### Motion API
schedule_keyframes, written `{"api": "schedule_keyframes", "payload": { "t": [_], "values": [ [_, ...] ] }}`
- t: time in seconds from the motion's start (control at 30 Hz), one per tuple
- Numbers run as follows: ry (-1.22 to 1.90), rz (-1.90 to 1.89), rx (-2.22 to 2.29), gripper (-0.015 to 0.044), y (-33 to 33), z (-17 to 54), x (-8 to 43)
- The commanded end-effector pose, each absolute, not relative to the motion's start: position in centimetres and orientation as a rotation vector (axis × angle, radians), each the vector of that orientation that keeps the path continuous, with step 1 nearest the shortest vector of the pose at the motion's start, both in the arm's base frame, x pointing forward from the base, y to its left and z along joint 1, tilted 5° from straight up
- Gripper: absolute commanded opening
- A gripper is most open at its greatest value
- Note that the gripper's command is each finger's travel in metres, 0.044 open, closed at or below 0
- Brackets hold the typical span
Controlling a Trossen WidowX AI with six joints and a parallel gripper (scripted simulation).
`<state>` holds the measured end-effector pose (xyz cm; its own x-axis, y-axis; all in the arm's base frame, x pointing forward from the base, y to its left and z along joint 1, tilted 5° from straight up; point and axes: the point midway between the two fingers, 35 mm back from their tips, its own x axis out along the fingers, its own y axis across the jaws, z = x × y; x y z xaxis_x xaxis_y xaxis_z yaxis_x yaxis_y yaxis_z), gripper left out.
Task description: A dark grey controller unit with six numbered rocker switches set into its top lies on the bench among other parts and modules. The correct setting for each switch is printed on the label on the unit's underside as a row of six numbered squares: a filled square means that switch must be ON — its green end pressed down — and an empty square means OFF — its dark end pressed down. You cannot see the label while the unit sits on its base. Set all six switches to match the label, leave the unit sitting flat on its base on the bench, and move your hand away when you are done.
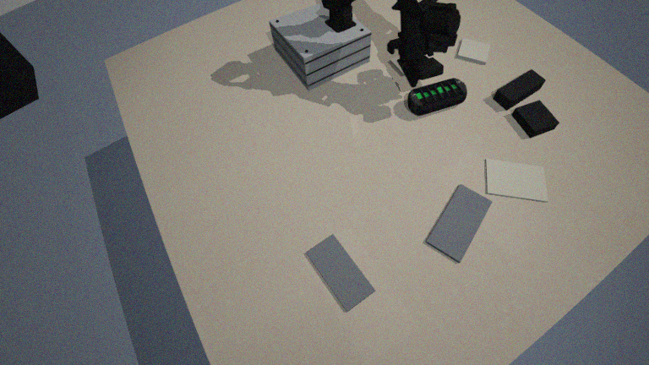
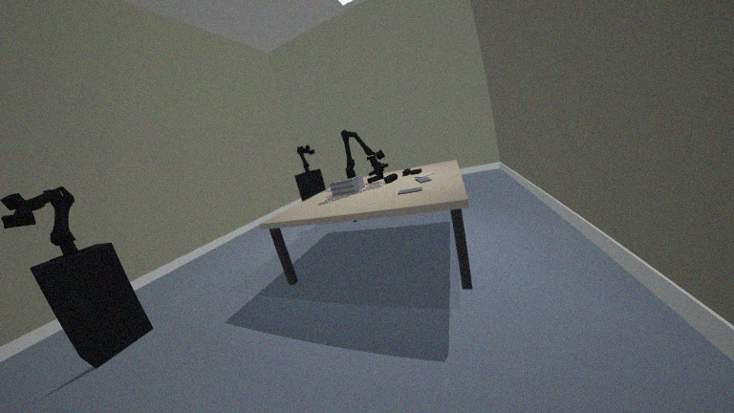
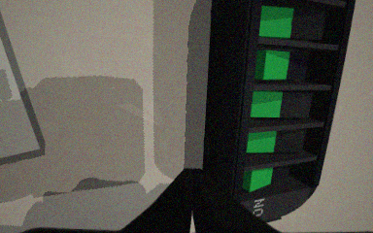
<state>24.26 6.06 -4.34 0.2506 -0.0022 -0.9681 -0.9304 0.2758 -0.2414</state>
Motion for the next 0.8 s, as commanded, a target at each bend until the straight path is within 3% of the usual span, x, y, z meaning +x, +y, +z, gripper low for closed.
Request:
{"api": "schedule_keyframes", "payload": {
  "t": [0.0, 0.77],
  "values": [
    [1.133, 0.841, -1.092, 0.0000, 6.0, -5.3, 24.0],
    [1.134, 0.841, -1.093, 0.0000, 6.0, -7.4, 23.9]
  ]
}}
